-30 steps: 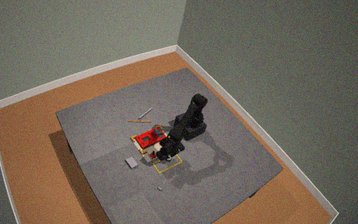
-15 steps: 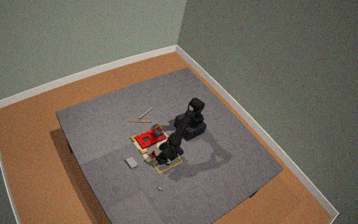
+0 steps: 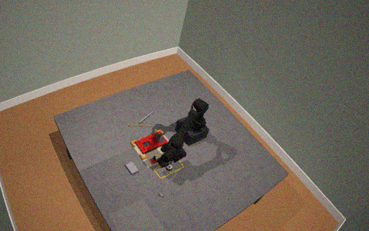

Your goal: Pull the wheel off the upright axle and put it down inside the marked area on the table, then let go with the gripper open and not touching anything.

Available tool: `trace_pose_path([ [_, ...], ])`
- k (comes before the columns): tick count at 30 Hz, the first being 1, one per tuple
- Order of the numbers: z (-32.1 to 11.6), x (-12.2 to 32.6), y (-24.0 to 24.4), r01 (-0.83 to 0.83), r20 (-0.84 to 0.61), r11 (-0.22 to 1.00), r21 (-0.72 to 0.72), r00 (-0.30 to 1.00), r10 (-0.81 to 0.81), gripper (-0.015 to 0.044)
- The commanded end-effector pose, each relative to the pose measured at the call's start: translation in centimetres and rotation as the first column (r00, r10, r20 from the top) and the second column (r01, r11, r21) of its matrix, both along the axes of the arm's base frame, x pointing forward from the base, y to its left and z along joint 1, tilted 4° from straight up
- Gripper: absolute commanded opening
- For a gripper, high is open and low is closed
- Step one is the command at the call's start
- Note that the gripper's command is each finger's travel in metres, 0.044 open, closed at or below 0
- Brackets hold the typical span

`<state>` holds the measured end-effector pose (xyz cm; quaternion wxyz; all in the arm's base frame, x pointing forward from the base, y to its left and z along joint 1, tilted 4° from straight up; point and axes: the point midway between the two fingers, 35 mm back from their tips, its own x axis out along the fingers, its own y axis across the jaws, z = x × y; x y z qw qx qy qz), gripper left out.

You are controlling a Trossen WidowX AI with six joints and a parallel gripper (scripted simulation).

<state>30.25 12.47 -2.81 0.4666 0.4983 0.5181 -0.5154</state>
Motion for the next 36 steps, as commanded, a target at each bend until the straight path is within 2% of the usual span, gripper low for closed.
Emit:
trace_pose_path([
  [1,2.8,0.5,0.0,-0.002,0.027,1.0,0.014,1.0,0.002,0.03],
  [3,2.8,0.5,0.0,-0.002,0.027,1.0,0.014,1.0,0.002,0.03],
  [4,2.0,0.5,0.1,0.002,0.026,1.0,0.01,1.0,-0.002,0.0326],
  [8,3.8,-1.4,-0.9,0.001,0.025,1.0,0.01,1.0,-0.001,0.0431],
  [9,4.3,-2.0,-1.2,0.001,0.024,1.0,0.011,1.0,-0.001,0.044],
  [18,7.4,-7.4,-3.5,-0.002,0.021,1.0,0.012,1.0,0.002,0.044],
  [36,7.5,-7.5,-3.6,-0.002,0.021,1.0,0.012,1.0,0.002,0.044],
])
